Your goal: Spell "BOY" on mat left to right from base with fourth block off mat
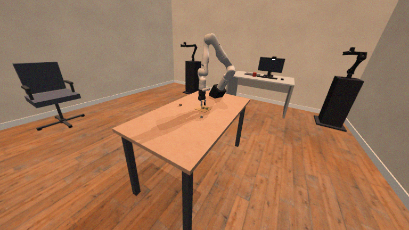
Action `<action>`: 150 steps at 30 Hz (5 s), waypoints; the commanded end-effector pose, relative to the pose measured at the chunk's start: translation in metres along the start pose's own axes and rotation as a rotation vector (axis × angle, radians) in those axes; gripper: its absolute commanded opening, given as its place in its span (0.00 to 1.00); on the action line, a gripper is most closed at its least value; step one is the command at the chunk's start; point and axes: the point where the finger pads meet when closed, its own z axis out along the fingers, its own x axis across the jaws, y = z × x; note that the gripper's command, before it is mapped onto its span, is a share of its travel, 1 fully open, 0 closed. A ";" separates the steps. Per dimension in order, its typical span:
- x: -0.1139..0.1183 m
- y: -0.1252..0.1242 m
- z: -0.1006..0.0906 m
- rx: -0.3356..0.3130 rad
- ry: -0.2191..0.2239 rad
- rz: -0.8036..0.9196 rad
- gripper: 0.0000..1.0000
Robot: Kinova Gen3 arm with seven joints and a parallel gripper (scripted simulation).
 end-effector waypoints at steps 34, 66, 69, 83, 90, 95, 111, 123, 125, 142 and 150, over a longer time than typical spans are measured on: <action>0.001 0.000 0.016 -0.001 0.001 0.000 0.79; 0.001 0.000 0.032 -0.001 0.001 0.000 0.79; 0.001 0.000 0.032 -0.001 0.001 0.000 0.79; 0.001 0.000 0.032 -0.001 0.001 0.000 0.79; 0.001 0.000 0.032 -0.001 0.001 0.000 0.79; 0.001 0.000 0.032 -0.001 0.001 0.000 0.79; 0.001 0.000 0.032 -0.001 0.001 0.000 0.49; 0.001 0.000 0.032 -0.001 0.001 0.000 0.49; 0.001 0.000 0.032 -0.001 0.001 0.000 0.49; 0.001 0.000 0.029 -0.001 0.001 0.000 0.49; 0.001 0.000 0.005 -0.001 0.001 0.000 0.49</action>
